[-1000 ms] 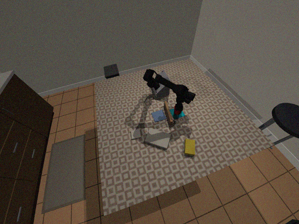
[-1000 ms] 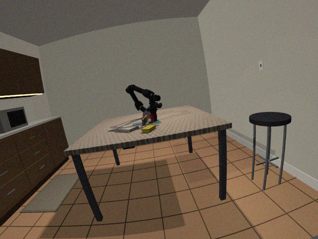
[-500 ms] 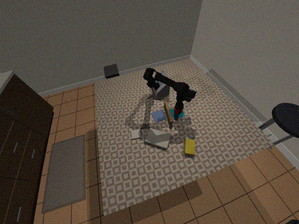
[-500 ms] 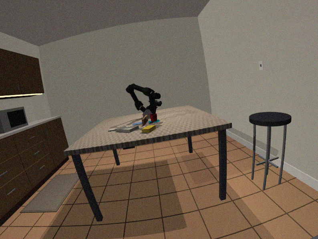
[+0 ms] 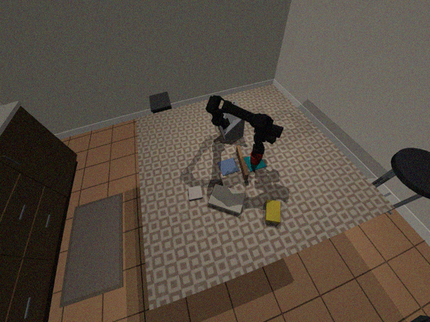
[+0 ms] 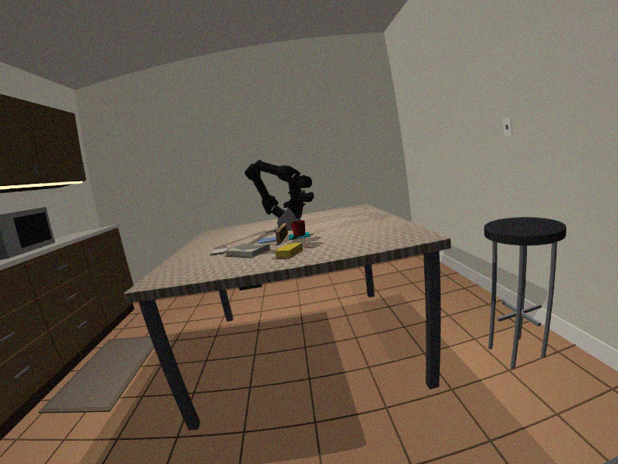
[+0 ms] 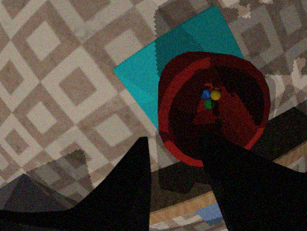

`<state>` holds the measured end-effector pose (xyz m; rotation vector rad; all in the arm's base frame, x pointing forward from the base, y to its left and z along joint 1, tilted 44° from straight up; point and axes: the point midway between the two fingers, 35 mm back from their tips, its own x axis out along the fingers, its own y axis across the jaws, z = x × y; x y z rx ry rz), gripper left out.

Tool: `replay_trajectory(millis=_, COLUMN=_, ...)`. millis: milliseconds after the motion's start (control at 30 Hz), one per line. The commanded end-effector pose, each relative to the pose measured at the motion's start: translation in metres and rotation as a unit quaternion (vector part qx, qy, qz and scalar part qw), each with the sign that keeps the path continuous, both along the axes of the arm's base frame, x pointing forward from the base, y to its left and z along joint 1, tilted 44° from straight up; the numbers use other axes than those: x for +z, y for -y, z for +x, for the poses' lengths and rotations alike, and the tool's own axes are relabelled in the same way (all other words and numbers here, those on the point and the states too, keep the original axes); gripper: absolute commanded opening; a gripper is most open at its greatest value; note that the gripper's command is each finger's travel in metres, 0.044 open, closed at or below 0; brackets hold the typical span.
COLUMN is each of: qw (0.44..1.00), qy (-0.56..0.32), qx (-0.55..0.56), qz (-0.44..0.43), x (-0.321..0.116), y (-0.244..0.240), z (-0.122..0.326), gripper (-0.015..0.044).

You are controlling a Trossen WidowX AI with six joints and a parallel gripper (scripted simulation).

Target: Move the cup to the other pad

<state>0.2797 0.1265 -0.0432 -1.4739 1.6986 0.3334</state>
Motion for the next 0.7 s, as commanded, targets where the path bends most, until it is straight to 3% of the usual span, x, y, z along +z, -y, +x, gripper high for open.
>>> replay_trajectory(millis=0, qw=1.000, qy=0.005, qx=-0.003, qz=0.006, x=0.005, y=-0.004, z=0.000, gripper=0.0128)
replay_trajectory(millis=33, qw=1.000, qy=0.005, qx=-0.003, qz=0.006, x=0.005, y=-0.004, z=0.000, gripper=0.0128)
replay_trajectory(millis=433, qw=1.000, qy=0.001, qx=0.000, qz=0.001, x=0.005, y=-0.005, z=0.000, gripper=0.0440)
replay_trajectory(millis=667, qw=1.000, qy=0.003, qx=-0.001, qz=0.004, x=0.025, y=-0.024, z=-0.001, gripper=0.0440)
